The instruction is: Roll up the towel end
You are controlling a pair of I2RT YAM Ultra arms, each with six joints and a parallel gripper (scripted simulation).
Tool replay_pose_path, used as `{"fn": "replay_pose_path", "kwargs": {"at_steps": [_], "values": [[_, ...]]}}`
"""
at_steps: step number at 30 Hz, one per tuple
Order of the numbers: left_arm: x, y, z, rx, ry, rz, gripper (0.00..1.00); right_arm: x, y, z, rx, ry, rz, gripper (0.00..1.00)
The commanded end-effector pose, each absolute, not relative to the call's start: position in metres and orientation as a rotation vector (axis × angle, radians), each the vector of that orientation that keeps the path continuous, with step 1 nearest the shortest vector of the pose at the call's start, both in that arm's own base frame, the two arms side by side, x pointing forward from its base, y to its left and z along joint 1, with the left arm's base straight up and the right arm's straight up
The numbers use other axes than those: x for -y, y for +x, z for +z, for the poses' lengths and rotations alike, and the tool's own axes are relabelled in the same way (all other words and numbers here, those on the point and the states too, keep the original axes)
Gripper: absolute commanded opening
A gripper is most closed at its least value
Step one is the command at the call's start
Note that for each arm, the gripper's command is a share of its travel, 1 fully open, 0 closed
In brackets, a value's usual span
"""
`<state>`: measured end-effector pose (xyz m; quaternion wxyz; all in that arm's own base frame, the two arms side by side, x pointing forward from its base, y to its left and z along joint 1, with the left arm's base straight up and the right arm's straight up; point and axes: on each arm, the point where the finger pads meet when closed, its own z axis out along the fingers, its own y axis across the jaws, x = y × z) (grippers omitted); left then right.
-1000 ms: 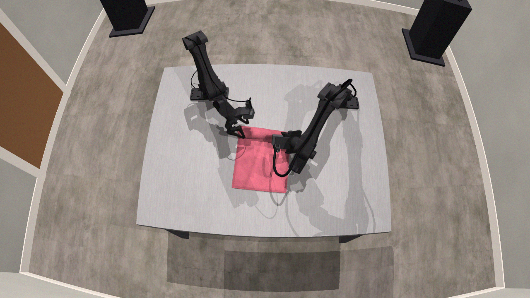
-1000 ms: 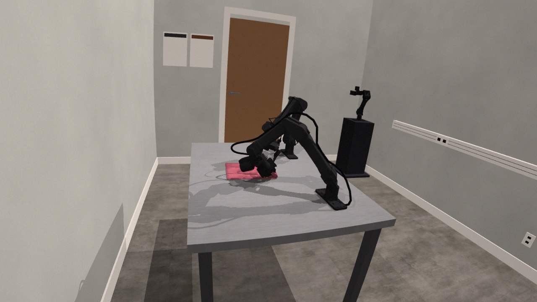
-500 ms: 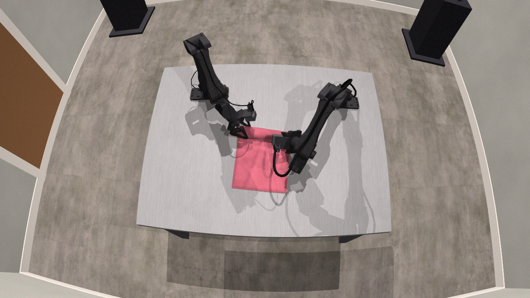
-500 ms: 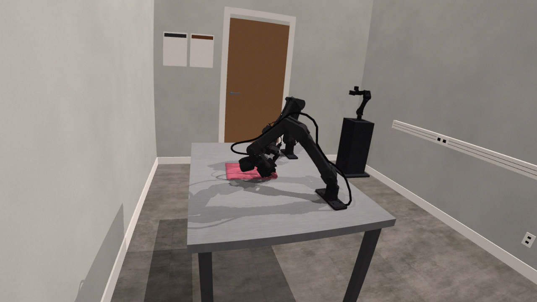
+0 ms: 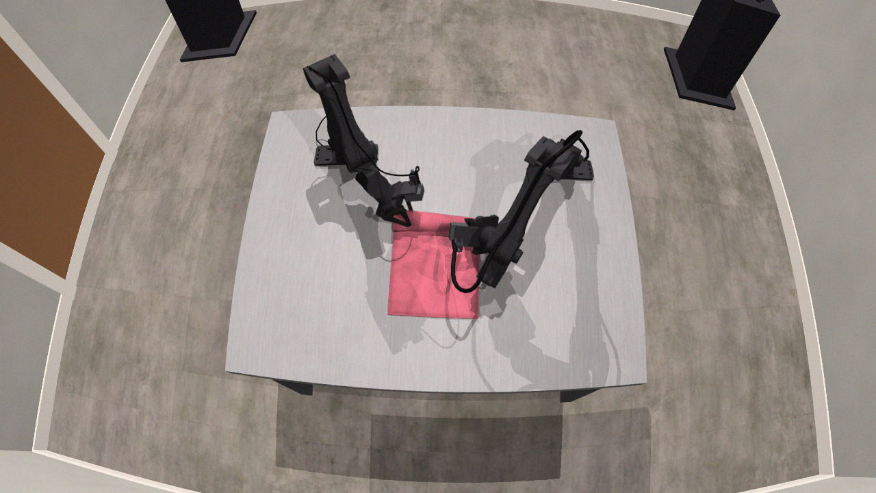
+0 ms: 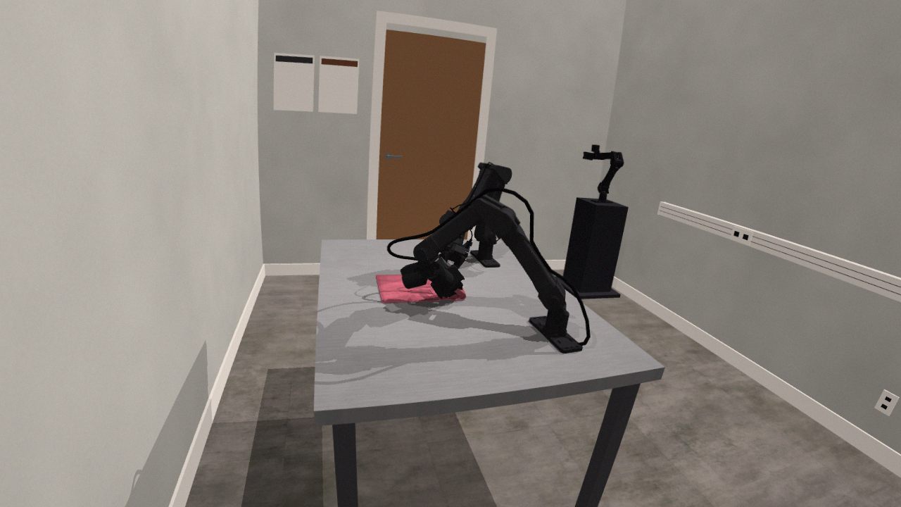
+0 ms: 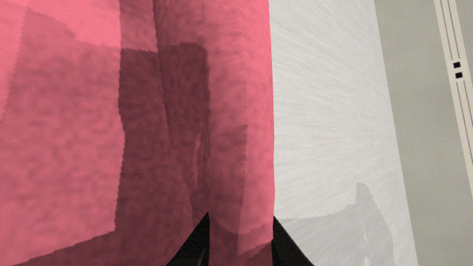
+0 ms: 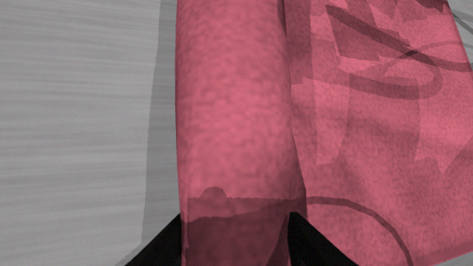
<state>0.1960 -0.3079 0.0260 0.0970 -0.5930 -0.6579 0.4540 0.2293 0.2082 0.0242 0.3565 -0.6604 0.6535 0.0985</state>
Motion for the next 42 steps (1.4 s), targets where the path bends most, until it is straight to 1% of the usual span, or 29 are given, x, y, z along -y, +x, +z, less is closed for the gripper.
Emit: {"fn": "replay_pose_path", "kwargs": {"at_steps": [1, 12, 14, 21, 24, 29, 31, 41, 42], "values": [[0.309, 0.201, 0.025, 1.947, -1.769, 1.345, 0.19, -0.212, 0.23, 0.024, -1.682, -1.698, 0.262, 0.43], [0.309, 0.201, 0.025, 1.947, -1.769, 1.345, 0.19, -0.212, 0.23, 0.024, -1.682, -1.698, 0.262, 0.31], [0.309, 0.201, 0.025, 1.947, -1.769, 1.345, 0.19, -0.212, 0.23, 0.024, -1.682, -1.698, 0.262, 0.31], [0.309, 0.201, 0.025, 1.947, -1.769, 1.345, 0.19, -0.212, 0.23, 0.024, -1.682, -1.698, 0.262, 0.23], [0.309, 0.201, 0.025, 1.947, -1.769, 1.345, 0.19, -0.212, 0.23, 0.024, -1.682, -1.698, 0.262, 0.22], [0.309, 0.201, 0.028, 1.947, -1.769, 1.345, 0.41, -0.212, 0.23, 0.024, -1.682, -1.698, 0.262, 0.22], [0.309, 0.201, 0.028, 1.947, -1.769, 1.345, 0.41, -0.212, 0.23, 0.024, -1.682, -1.698, 0.262, 0.22], [0.309, 0.201, 0.037, 1.947, -1.769, 1.345, 0.85, -0.212, 0.23, 0.024, -1.682, -1.698, 0.262, 0.22], [0.309, 0.201, 0.037, 1.947, -1.769, 1.345, 0.85, -0.212, 0.23, 0.024, -1.683, -1.698, 0.263, 0.22]]}}
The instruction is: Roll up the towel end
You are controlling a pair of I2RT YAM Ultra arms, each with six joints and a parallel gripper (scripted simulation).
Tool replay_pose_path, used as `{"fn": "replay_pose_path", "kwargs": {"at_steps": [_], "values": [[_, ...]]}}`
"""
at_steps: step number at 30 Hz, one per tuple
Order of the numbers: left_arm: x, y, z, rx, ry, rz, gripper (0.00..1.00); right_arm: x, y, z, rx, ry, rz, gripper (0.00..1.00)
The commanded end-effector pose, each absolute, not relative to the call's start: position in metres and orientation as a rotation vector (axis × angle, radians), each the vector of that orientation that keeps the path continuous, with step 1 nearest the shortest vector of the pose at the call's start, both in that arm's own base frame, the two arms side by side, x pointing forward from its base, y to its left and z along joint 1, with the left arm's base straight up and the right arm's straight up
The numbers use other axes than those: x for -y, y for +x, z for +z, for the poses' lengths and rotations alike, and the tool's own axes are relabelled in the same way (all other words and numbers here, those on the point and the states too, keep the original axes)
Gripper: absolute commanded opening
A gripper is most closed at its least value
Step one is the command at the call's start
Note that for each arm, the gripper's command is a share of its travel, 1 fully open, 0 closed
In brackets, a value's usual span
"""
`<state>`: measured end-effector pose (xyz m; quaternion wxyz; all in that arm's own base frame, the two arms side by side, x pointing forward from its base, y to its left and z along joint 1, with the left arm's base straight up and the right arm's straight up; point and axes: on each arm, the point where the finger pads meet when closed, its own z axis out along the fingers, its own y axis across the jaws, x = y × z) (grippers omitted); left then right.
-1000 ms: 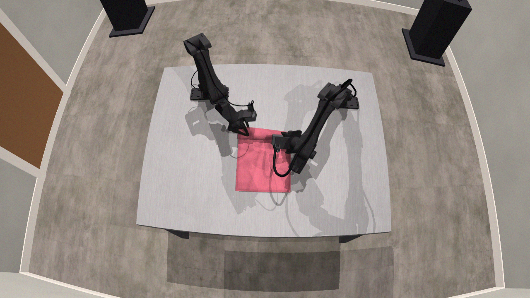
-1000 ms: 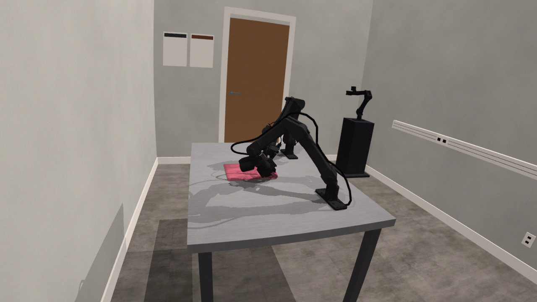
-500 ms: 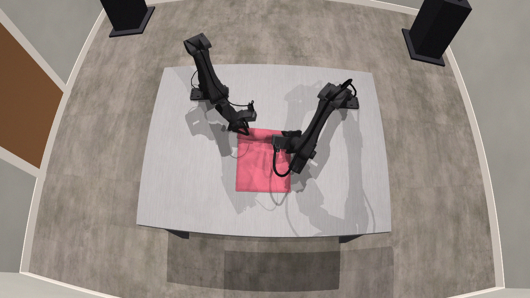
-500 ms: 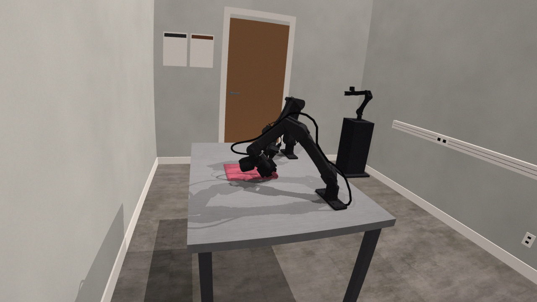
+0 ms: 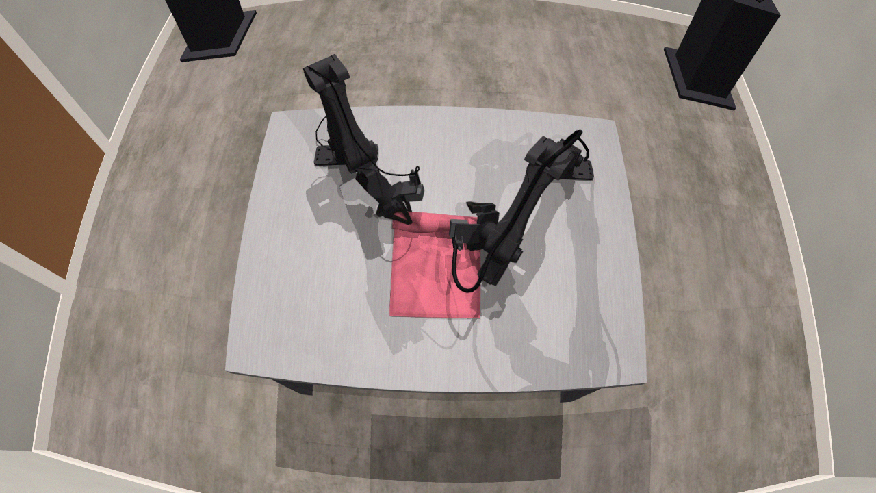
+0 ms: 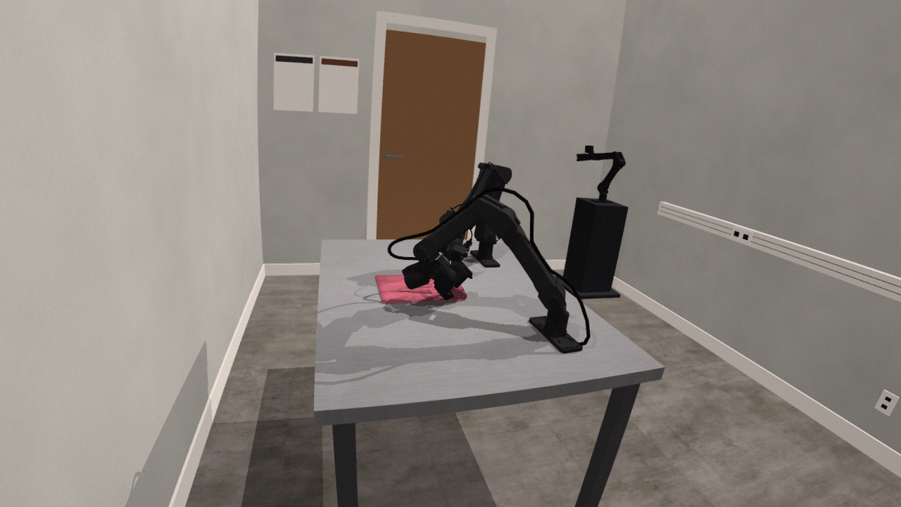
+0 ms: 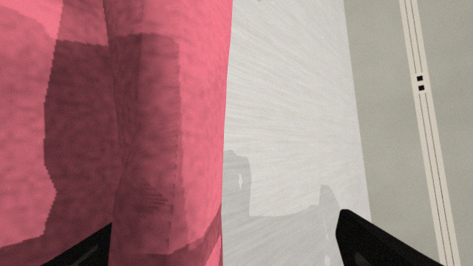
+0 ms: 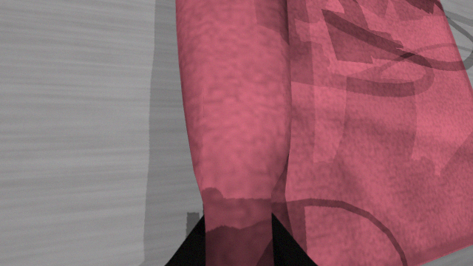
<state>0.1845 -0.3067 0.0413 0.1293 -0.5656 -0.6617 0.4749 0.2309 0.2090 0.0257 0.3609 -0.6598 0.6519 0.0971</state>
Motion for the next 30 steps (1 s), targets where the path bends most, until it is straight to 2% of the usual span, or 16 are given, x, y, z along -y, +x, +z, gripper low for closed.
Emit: {"fn": "replay_pose_path", "kwargs": {"at_steps": [1, 17, 30], "values": [[0.308, 0.202, 0.038, 1.947, -1.769, 1.345, 0.85, -0.212, 0.23, 0.024, -1.685, -1.699, 0.266, 0.22], [0.276, 0.246, 0.076, 1.947, -1.769, 1.345, 0.85, -0.212, 0.23, 0.027, -1.846, -1.71, 0.494, 0.22], [0.281, 0.238, 0.077, 2.051, -1.984, 1.261, 0.89, -0.212, 0.23, 0.03, -2.054, -1.693, 0.831, 0.22]]}}
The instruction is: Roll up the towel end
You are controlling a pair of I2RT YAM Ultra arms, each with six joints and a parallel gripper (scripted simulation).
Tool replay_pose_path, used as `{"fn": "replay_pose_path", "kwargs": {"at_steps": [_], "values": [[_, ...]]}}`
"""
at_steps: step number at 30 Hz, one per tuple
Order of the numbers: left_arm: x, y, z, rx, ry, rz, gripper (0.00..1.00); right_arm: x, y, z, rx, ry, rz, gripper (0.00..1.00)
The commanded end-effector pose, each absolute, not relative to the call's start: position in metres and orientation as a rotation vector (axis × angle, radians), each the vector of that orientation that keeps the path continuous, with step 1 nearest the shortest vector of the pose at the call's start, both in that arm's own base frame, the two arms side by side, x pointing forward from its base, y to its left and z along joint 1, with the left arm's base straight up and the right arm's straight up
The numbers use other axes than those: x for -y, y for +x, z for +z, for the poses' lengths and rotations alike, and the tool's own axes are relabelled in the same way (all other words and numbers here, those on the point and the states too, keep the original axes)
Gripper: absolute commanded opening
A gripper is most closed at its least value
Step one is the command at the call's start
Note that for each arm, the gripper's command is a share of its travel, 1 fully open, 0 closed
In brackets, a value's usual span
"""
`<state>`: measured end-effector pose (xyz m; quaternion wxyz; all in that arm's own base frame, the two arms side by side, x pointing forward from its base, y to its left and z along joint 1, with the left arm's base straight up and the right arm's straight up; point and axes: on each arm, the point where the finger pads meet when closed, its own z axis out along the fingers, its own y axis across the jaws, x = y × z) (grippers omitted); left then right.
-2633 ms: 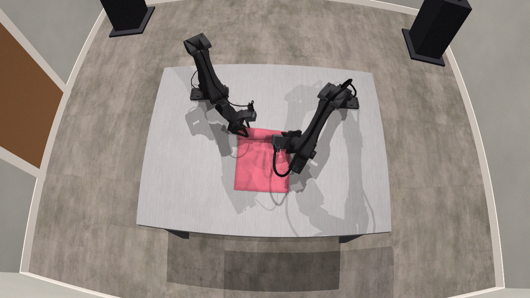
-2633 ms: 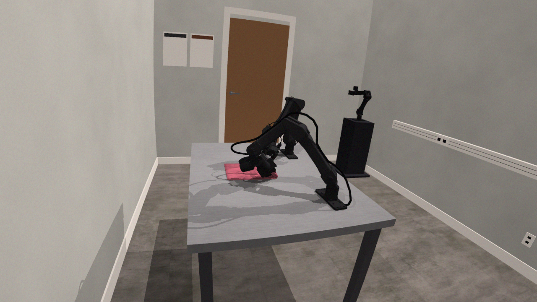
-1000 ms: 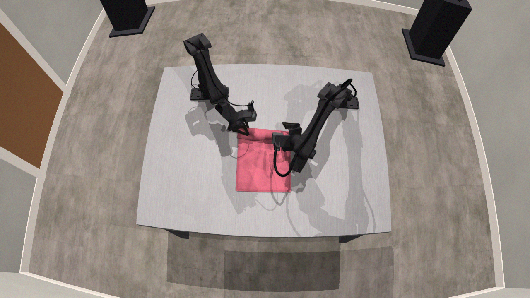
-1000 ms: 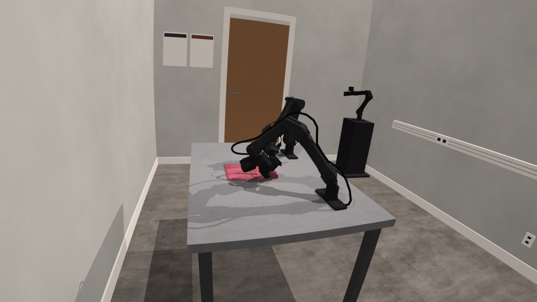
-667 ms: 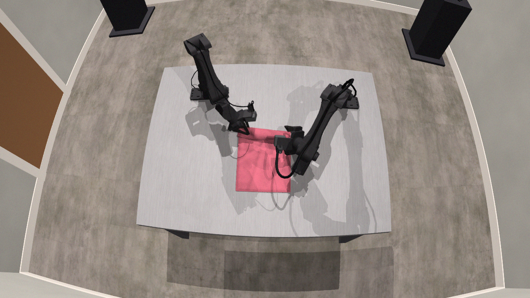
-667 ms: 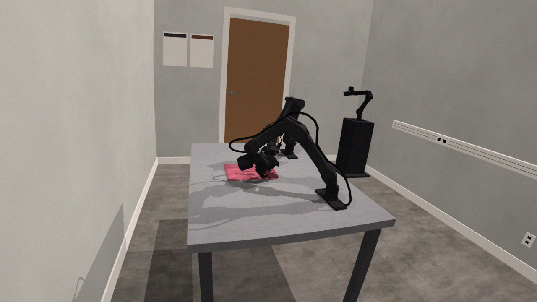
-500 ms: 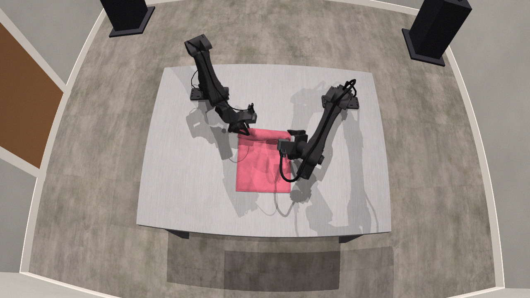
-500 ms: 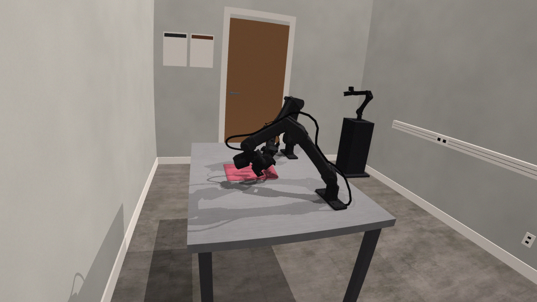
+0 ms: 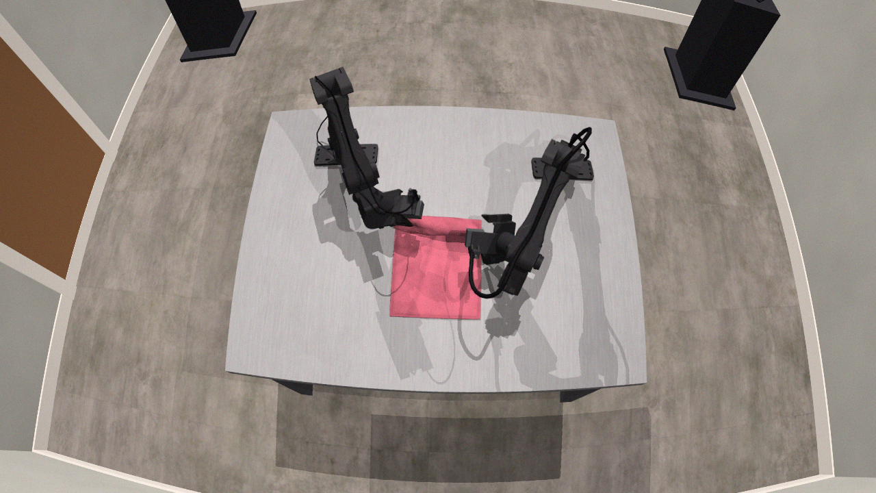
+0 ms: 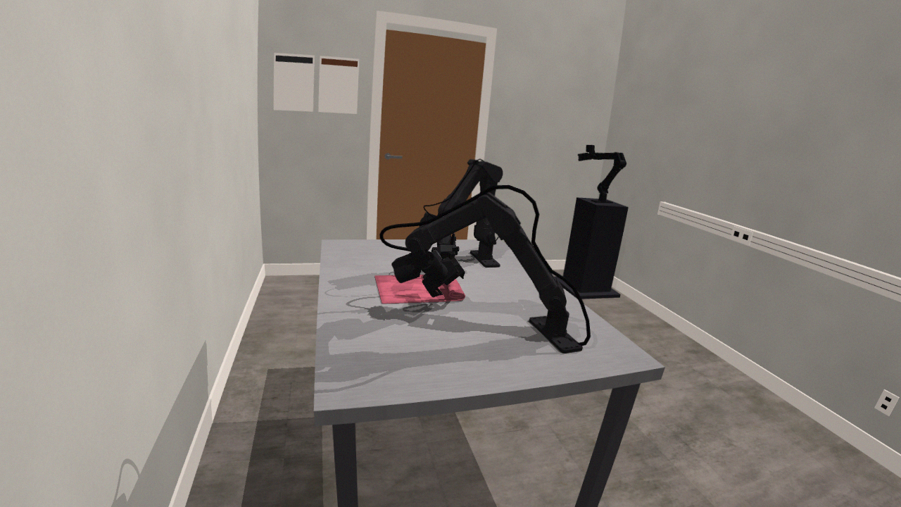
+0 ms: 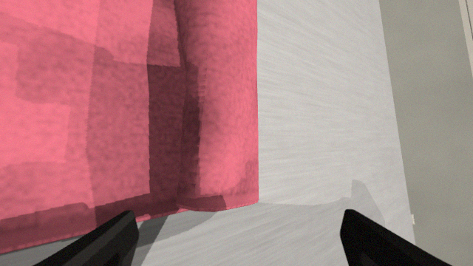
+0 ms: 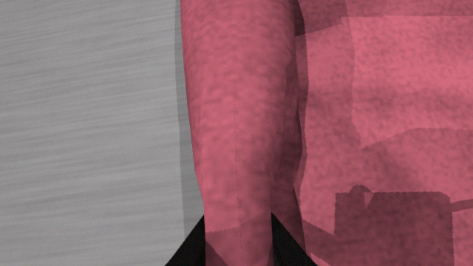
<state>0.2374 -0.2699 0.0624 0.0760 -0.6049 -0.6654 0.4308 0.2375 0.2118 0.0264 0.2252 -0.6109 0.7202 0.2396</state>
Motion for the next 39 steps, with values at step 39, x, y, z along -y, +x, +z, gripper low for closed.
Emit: {"fn": "replay_pose_path", "kwargs": {"at_steps": [39], "values": [[0.306, 0.211, 0.081, 2.246, -3.05, 0.625, 0.98, -0.212, 0.23, 0.025, -2.36, -1.558, 1.472, 0.22]]}}
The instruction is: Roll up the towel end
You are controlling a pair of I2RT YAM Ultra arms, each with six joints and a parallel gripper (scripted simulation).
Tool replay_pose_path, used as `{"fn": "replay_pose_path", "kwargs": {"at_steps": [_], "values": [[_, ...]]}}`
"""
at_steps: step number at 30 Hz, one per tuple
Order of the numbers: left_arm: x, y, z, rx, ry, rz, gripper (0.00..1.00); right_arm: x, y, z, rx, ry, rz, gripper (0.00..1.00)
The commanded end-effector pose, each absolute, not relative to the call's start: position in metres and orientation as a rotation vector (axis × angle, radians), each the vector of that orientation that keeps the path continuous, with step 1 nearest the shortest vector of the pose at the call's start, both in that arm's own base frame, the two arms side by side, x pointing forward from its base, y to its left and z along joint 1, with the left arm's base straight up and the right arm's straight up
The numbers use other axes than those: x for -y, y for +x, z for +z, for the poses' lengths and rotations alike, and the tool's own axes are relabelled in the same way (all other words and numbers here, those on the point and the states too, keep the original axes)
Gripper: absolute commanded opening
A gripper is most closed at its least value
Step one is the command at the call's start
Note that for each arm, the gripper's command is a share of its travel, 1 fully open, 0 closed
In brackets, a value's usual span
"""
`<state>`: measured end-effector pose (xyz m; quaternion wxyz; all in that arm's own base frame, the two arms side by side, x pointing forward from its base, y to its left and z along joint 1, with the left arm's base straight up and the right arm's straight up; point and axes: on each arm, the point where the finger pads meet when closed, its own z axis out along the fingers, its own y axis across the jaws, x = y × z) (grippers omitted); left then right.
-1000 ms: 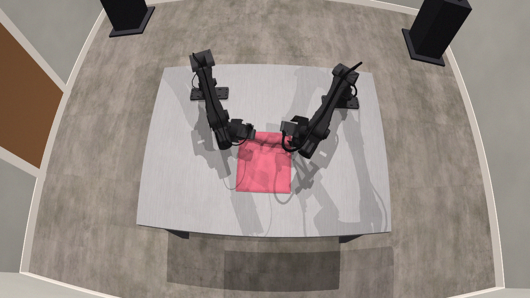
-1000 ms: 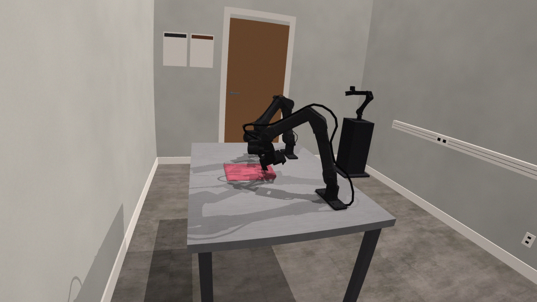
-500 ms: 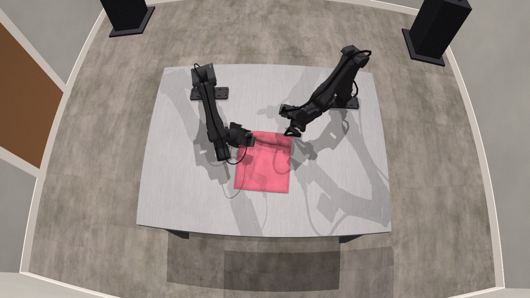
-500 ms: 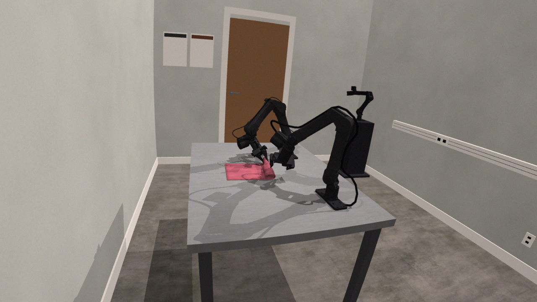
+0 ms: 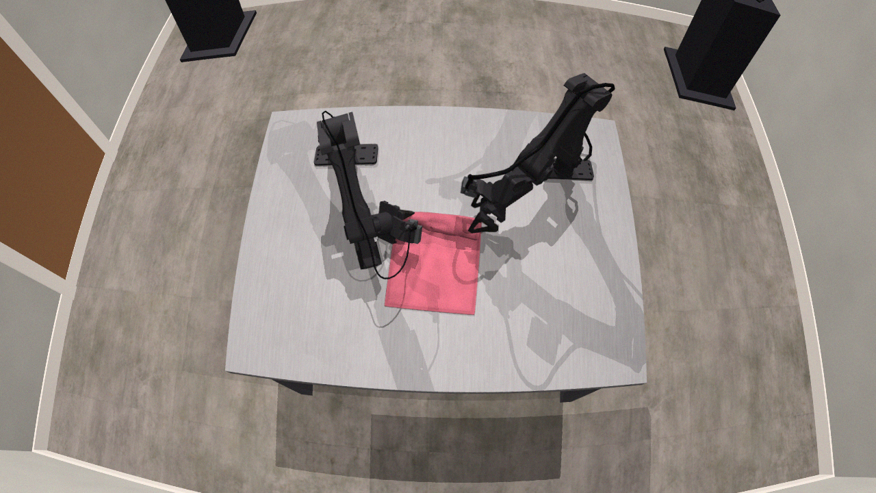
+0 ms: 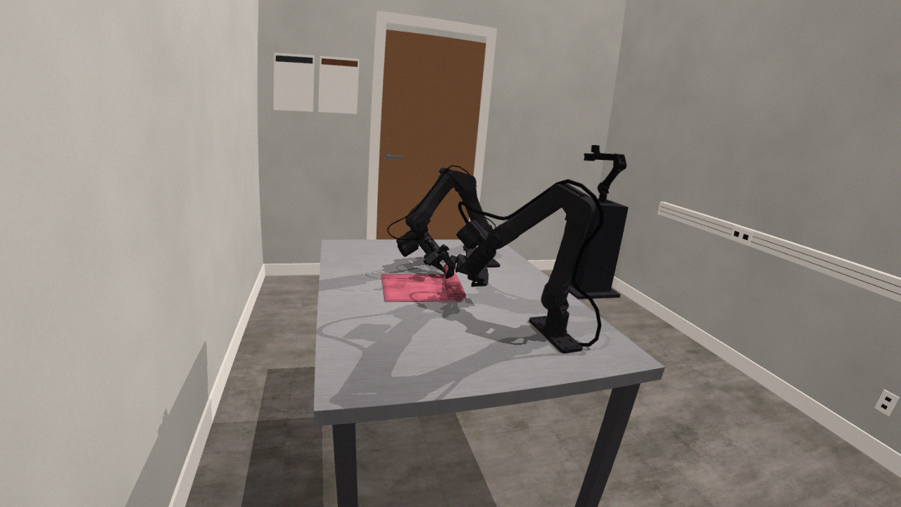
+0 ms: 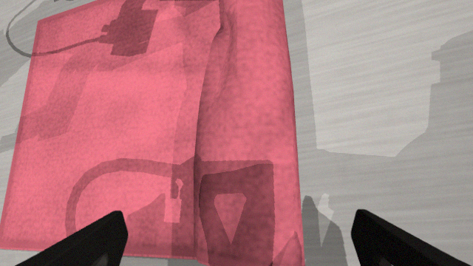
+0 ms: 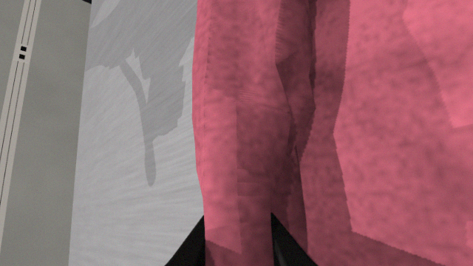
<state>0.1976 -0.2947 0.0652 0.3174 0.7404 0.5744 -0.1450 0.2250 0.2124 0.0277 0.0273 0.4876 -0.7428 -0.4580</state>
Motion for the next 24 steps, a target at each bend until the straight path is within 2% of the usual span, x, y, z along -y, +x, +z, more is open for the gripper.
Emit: {"fn": "replay_pose_path", "kwargs": {"at_steps": [1, 24], "values": [[0.305, 0.211, 0.081, -1.427, 1.944, -0.399, 0.98, -0.212, 0.23, 0.024, 2.291, 1.513, -1.43, 0.22], [0.307, 0.206, 0.027, -1.426, 1.946, -0.4, 0.98, -0.212, 0.23, 0.024, 2.291, 1.513, -1.43, 0.22]]}}
